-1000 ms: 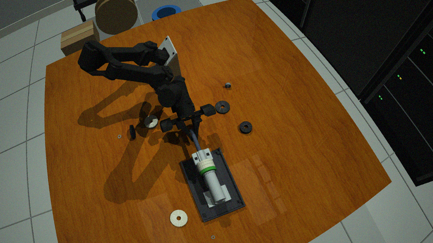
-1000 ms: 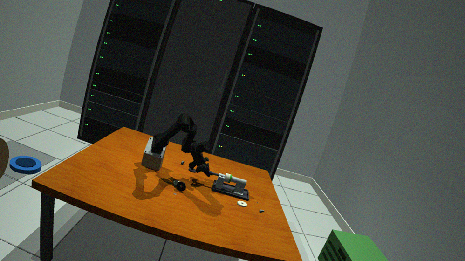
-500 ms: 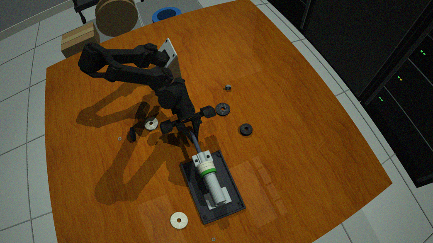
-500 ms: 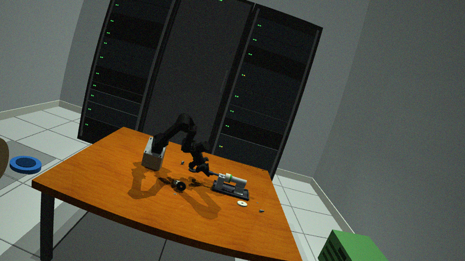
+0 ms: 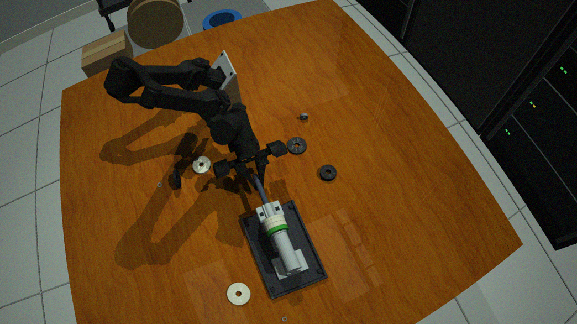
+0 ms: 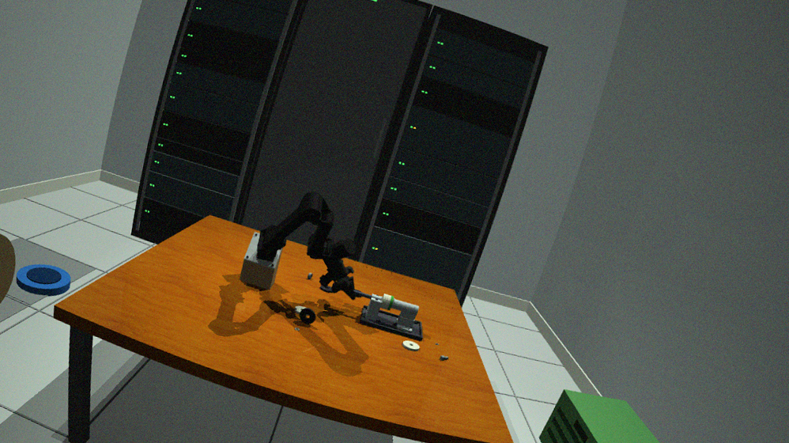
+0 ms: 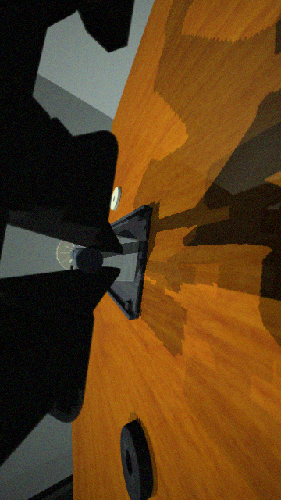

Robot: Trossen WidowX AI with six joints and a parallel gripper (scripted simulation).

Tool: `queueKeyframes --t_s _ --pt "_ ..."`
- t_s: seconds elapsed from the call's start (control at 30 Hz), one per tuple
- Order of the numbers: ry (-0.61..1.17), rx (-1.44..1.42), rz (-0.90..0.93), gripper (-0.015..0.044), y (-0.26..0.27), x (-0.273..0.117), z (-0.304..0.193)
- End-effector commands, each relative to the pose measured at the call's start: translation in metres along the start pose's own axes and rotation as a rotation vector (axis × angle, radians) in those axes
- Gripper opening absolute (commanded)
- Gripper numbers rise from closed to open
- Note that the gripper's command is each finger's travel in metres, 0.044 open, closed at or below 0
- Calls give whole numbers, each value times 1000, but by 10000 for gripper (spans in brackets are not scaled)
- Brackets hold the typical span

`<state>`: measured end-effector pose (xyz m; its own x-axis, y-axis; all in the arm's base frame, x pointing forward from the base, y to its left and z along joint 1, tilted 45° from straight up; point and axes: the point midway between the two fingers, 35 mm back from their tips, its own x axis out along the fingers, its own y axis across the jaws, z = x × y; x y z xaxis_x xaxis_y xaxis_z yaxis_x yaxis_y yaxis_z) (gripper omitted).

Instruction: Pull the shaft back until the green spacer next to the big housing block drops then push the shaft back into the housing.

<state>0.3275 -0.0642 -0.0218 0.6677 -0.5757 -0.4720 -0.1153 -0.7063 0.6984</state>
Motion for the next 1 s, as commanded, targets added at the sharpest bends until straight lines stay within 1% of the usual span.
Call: queueKeyframes --t_s 0.0,0.97 --pt "0 2 1 0 0 -1 1" --pt "0 2 0 0 0 -3 3"
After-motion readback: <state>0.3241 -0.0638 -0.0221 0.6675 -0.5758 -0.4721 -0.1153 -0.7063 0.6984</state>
